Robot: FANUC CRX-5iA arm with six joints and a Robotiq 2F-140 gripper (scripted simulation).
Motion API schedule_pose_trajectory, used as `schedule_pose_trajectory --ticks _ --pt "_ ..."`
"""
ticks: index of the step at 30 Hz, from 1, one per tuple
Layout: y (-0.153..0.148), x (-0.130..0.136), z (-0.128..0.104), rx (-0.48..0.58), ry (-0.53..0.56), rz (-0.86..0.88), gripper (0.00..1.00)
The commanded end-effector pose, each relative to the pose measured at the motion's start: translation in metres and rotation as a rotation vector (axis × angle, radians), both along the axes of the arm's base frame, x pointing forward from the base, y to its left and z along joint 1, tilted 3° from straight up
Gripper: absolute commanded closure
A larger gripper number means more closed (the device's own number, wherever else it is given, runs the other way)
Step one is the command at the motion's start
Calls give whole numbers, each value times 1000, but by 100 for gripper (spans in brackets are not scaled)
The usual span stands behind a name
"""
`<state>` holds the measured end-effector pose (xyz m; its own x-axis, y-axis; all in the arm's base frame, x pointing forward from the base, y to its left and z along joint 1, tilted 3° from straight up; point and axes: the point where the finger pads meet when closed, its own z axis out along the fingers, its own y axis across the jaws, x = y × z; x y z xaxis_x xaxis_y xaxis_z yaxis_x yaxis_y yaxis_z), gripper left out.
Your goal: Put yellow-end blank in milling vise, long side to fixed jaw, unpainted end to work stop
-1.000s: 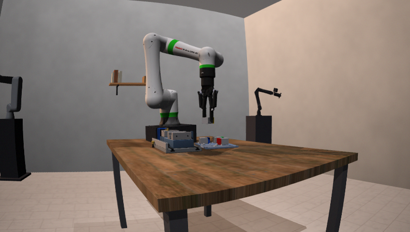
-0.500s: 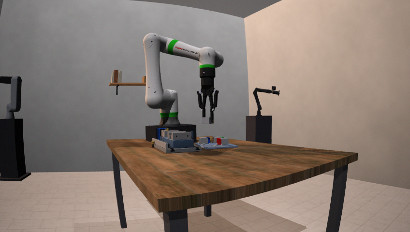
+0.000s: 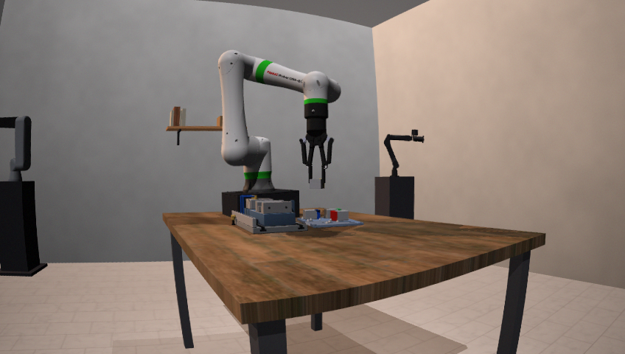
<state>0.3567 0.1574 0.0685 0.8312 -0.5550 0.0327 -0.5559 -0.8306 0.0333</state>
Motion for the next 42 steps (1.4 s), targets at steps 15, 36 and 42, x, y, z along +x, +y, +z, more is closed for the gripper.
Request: schedule_pose_trajectory --ticks 15,36,42 --pt "0 1 1 -1 9 226 90" --pt "0 1 1 -4 21 491 90" --pt "0 1 1 -6 23 558 90"
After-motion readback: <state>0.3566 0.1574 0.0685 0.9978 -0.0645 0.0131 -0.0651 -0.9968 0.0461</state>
